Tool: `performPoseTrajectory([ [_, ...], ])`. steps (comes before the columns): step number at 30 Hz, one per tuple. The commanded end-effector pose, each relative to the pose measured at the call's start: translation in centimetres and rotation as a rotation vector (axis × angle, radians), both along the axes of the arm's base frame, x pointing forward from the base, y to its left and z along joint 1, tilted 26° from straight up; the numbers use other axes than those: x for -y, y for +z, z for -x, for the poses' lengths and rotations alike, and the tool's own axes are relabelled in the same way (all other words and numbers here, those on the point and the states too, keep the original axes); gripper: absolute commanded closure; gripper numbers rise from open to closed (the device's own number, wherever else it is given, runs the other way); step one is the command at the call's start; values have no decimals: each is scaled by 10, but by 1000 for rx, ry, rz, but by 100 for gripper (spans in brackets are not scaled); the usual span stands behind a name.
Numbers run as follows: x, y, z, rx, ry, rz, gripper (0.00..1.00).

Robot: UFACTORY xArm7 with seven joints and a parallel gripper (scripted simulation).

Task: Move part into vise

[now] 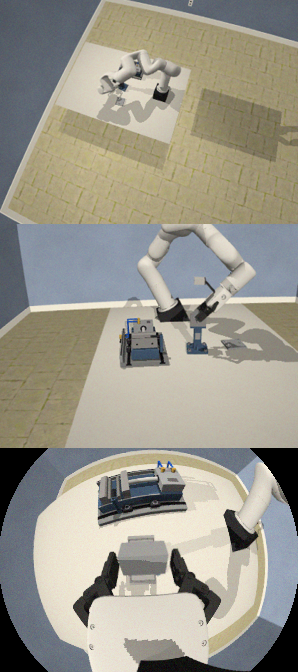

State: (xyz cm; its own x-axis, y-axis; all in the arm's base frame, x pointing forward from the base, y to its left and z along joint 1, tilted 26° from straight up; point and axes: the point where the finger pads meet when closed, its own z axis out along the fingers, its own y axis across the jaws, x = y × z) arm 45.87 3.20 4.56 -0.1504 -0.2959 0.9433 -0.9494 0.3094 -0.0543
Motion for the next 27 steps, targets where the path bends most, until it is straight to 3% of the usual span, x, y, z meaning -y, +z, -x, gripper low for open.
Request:
performPoseTrajectory([
  [1,-1,1,-1,4,2,-2,11],
  [5,-1,1,-1,4,2,-2,11],
  [6,-1,1,-1,4,2,-2,100],
  [27,-1,1,-1,4,2,-2,100],
])
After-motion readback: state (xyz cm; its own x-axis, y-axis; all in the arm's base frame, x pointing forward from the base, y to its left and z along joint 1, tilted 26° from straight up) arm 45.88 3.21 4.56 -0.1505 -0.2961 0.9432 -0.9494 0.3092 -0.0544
